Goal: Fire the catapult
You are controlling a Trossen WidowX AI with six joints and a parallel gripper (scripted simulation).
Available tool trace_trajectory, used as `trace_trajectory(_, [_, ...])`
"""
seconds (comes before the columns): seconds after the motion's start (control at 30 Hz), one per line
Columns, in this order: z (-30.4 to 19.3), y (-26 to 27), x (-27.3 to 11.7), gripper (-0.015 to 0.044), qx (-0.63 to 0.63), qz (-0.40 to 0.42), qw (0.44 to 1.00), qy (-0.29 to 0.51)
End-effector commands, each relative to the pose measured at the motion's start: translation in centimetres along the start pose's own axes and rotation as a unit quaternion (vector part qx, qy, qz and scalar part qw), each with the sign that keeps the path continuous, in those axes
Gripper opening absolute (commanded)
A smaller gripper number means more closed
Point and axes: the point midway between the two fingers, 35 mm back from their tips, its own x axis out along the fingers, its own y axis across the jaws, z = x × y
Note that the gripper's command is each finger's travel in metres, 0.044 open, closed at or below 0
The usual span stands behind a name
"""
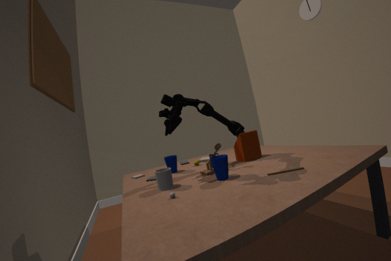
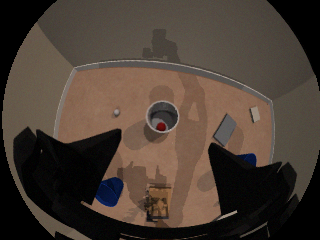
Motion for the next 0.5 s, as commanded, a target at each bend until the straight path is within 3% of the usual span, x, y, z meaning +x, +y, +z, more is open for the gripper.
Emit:
trace_trajectory(0.0, [0.02,-0.08,0.07,0.044,0.004,-0.002,1.0,0.0])
trace_trajectory(0.47, [0.01,0.01,0.01,0.044,0.0,0.0,1.0,0.0])
